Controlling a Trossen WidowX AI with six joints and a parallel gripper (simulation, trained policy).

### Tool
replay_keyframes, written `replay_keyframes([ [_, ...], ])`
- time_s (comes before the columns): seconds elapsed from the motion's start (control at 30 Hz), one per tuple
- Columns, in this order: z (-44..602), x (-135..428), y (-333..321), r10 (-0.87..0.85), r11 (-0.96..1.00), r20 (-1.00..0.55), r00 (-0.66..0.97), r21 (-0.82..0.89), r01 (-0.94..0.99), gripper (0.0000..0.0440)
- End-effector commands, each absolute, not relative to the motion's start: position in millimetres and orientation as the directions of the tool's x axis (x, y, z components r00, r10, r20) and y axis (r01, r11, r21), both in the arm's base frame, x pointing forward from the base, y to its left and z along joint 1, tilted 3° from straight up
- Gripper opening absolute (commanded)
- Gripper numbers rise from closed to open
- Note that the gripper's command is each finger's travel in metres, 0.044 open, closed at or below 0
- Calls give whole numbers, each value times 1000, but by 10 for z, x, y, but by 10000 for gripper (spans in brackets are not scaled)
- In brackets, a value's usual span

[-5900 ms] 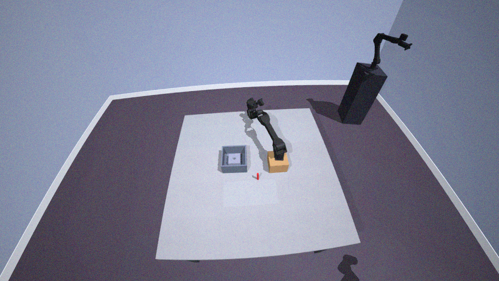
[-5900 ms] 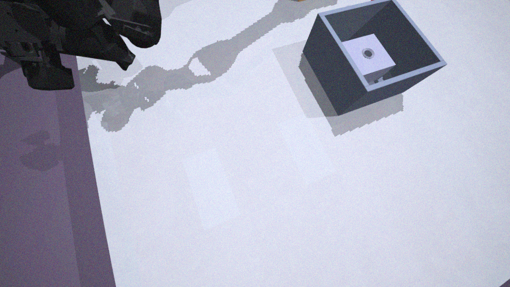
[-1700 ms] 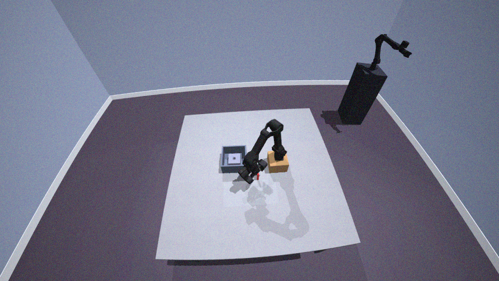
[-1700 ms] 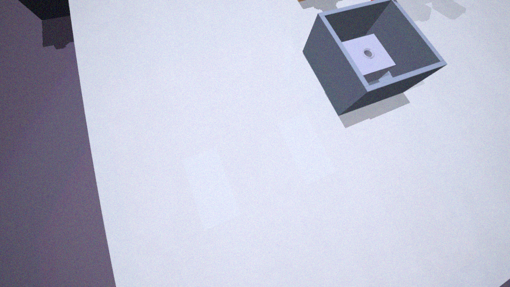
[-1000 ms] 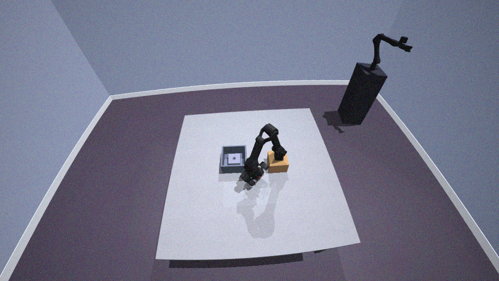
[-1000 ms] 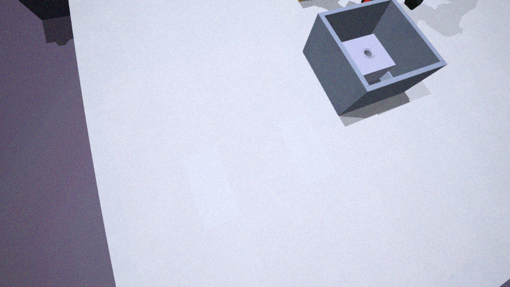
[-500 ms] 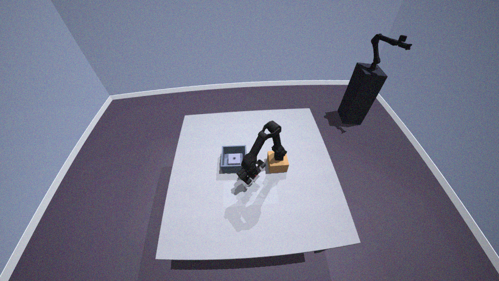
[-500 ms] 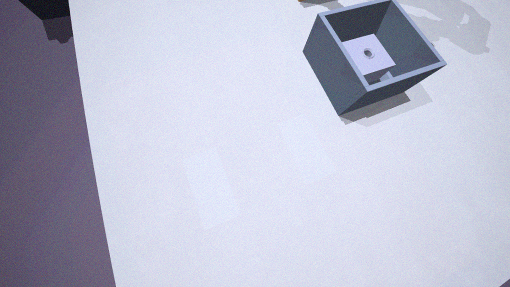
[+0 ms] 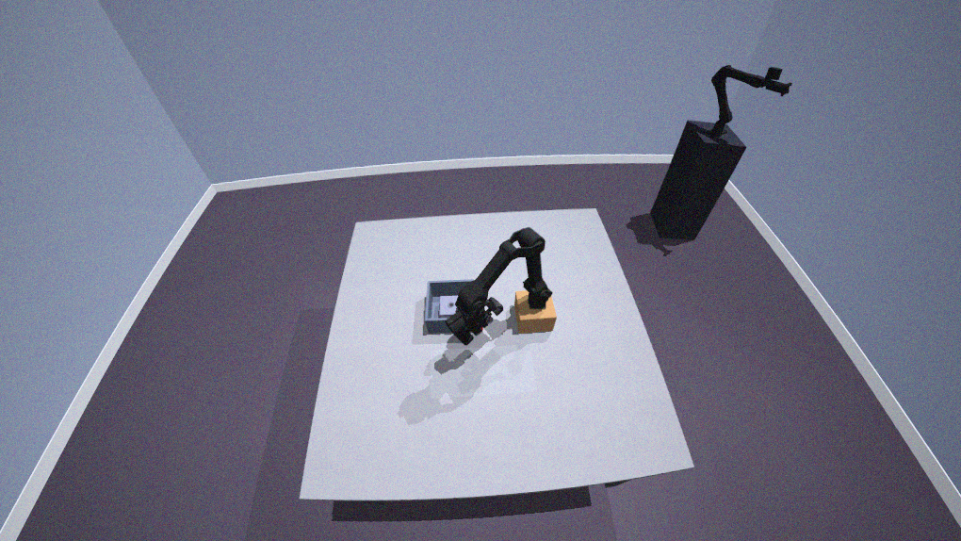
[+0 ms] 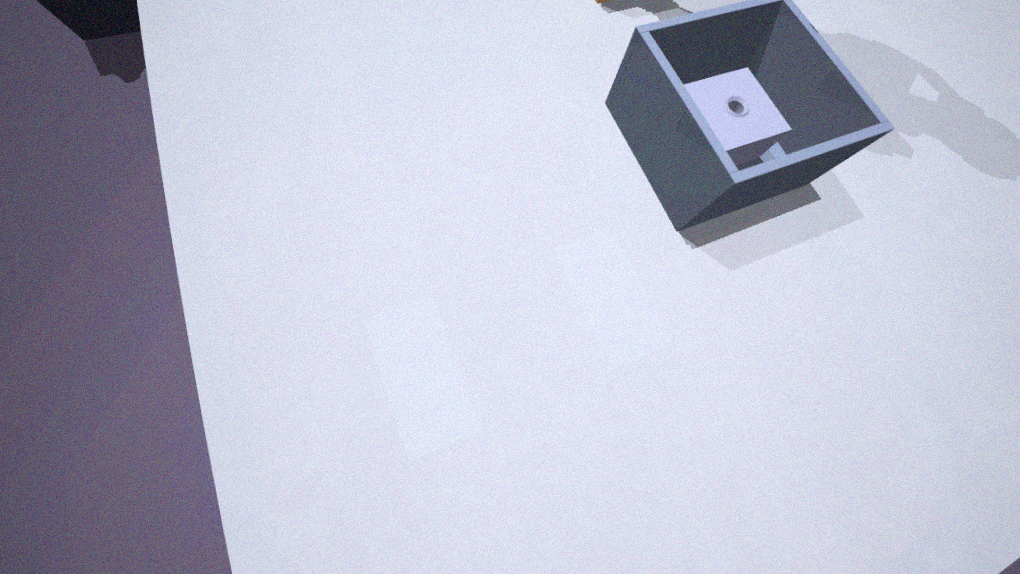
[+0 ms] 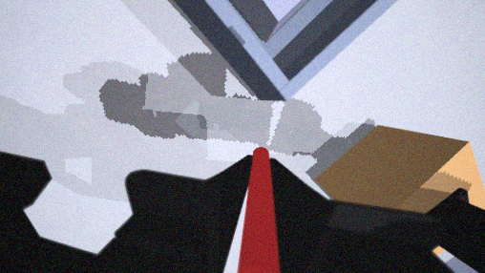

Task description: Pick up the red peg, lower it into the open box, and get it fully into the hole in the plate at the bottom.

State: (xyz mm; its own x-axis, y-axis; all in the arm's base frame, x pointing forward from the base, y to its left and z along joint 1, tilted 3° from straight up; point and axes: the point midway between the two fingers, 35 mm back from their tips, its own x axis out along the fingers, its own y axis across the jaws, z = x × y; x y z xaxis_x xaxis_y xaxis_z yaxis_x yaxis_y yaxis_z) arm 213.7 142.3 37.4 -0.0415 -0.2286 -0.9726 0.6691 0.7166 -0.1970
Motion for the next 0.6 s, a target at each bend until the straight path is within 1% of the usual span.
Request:
replay_keyframes([
  [0.0, 474, 2230, 1386, -233, 704, -972, -23, -185, 685, 0],
  [0.57, 761, 2842, 893, -245, 586, -969, 37, -118, 802, 0],
])
